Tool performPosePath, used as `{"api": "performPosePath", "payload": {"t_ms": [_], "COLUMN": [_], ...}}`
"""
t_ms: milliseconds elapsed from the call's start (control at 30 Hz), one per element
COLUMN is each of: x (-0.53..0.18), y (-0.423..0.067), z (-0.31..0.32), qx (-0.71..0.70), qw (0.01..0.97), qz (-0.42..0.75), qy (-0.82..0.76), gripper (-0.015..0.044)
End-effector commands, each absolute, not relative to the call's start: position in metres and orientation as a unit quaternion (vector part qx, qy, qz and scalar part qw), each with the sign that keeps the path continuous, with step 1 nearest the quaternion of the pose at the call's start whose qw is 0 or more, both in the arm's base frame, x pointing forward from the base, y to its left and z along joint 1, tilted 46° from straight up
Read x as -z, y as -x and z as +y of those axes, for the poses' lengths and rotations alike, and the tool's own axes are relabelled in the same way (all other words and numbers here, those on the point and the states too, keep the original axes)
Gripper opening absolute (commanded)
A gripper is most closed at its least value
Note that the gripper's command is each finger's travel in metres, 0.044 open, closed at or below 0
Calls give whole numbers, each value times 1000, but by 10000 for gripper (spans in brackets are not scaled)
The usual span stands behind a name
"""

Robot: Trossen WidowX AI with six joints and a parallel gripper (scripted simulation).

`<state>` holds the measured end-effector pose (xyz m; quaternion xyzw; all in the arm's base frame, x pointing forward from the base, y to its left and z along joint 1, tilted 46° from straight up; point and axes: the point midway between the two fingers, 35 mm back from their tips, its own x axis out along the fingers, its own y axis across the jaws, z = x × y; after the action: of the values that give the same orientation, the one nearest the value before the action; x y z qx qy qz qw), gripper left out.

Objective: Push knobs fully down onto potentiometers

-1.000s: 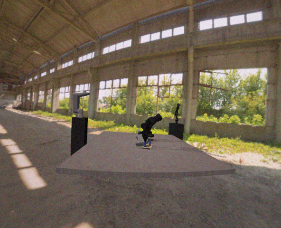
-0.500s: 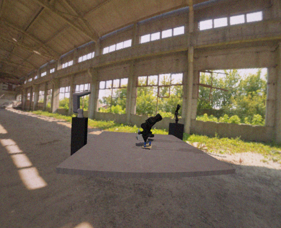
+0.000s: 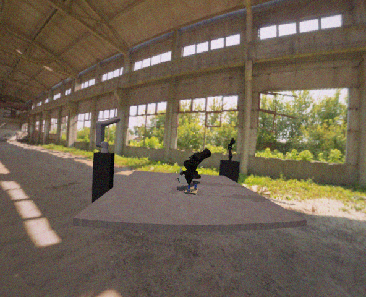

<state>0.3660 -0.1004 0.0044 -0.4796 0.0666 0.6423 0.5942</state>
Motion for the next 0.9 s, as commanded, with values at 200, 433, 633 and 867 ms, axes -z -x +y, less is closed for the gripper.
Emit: {"api": "performPosePath", "payload": {"t_ms": [200, 433, 633, 867], "x": [-1, 0, 0, 1], "y": [-369, -369, -369, -369], "z": [-94, -93, -93, -92], "qx": [-645, -645, -645, -645], "qw": [590, 590, 590, 590], "qz": [63, 63, 63, 63], "qy": [481, 481, 481, 481], "gripper": [0, 0, 0, 0]}}
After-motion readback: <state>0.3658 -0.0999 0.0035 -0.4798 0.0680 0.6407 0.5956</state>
